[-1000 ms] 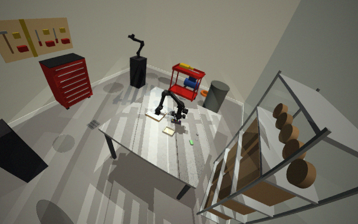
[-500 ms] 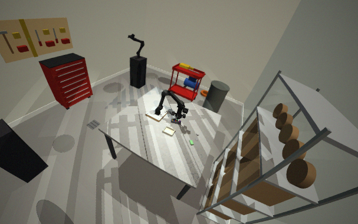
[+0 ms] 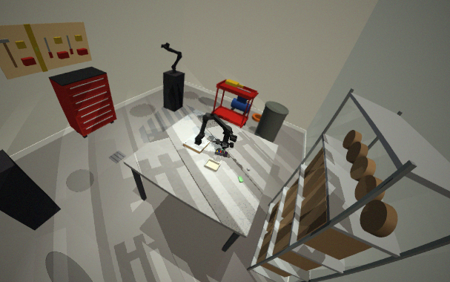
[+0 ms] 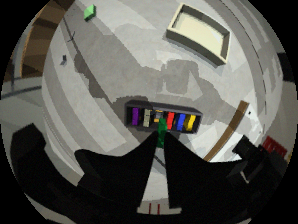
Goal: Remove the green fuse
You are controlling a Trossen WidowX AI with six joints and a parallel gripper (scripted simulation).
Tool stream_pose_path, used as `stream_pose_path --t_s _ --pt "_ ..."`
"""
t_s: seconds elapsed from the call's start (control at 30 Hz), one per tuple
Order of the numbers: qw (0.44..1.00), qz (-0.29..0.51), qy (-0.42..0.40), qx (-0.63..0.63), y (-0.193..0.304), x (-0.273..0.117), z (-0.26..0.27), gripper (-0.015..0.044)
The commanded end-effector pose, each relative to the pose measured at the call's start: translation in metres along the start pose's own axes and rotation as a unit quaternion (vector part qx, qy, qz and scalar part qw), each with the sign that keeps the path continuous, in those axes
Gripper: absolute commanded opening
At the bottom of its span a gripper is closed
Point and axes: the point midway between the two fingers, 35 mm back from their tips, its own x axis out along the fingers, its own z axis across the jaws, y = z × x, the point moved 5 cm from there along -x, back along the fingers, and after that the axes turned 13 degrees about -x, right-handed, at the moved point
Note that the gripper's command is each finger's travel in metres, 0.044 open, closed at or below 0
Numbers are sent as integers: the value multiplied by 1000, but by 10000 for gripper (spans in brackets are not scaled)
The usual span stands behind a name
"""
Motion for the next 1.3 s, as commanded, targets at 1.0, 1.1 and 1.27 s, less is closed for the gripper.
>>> stream_pose_path --t_s 1.0,1.1,1.27 --pt "1000 -6 -3 0 -115 -12 -58 0" --pt "1000 -6 -3 0 -129 -12 -70 0" --pt "1000 -7 -2 0 -149 -12 -90 0"
